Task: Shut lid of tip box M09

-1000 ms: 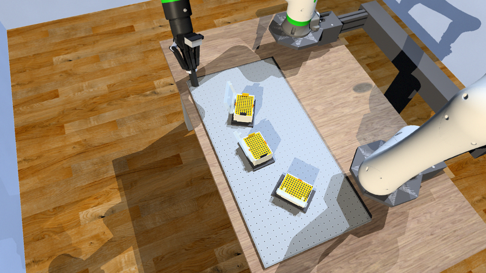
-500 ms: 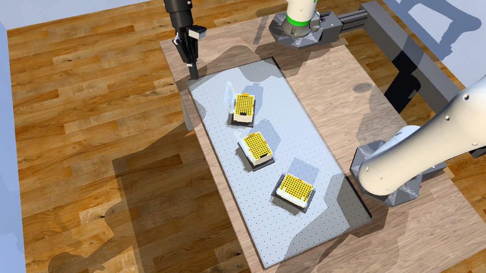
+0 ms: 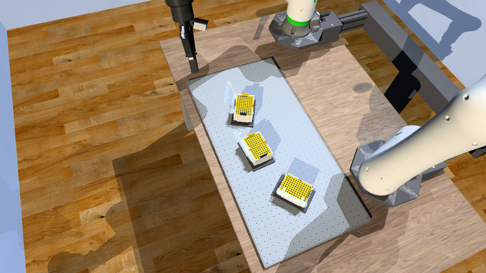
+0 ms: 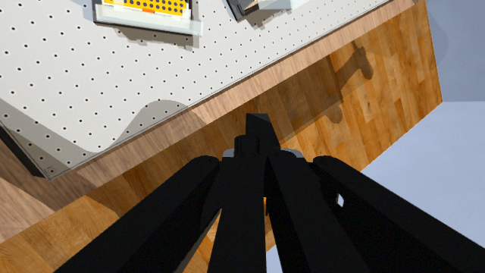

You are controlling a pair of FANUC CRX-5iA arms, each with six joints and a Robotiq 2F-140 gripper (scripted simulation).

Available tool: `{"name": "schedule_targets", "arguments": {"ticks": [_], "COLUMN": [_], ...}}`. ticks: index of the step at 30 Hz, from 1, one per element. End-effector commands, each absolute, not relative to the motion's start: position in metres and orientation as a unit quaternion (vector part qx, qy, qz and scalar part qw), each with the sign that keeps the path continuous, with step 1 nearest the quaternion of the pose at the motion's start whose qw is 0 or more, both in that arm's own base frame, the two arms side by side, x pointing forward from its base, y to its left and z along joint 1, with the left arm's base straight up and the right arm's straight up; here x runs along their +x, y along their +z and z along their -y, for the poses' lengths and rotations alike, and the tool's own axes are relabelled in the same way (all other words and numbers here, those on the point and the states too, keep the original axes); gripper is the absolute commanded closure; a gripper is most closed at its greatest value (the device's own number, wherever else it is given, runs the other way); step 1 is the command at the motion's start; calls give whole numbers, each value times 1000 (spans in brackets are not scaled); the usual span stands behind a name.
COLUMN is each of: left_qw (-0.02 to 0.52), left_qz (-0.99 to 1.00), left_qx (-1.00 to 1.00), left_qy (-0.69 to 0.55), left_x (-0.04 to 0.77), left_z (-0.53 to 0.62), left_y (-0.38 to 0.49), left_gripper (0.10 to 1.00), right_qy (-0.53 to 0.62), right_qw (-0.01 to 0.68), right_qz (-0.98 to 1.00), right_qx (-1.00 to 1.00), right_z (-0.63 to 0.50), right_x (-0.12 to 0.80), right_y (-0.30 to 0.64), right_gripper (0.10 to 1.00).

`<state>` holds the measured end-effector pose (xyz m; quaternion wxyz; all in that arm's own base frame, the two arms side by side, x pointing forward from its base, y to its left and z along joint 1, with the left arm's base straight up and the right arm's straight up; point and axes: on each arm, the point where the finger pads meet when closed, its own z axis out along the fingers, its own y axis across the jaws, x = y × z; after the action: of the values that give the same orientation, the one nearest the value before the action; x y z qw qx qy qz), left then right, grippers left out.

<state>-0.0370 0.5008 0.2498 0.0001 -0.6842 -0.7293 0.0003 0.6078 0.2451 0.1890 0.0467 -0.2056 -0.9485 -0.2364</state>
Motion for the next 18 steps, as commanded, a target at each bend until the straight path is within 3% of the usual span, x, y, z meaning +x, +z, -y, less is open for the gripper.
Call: {"name": "schedule_targets", "arguments": {"ticks": [1, 18], "left_qw": [1, 1], "left_qz": [729, 729], "left_qx": [-684, -684], "left_qy": [-1, -1], "left_x": [-37, -37], "left_z": [-501, -501], "left_y": [251, 251], "left_gripper": [98, 98], "right_qy": [-234, -203], "right_qw": [33, -22], "right_qz": [958, 976], "right_qx": [-161, 79], "right_z": [-234, -204], "right_x": [604, 593], "right_y": [193, 201], "right_gripper": [999, 999]}}
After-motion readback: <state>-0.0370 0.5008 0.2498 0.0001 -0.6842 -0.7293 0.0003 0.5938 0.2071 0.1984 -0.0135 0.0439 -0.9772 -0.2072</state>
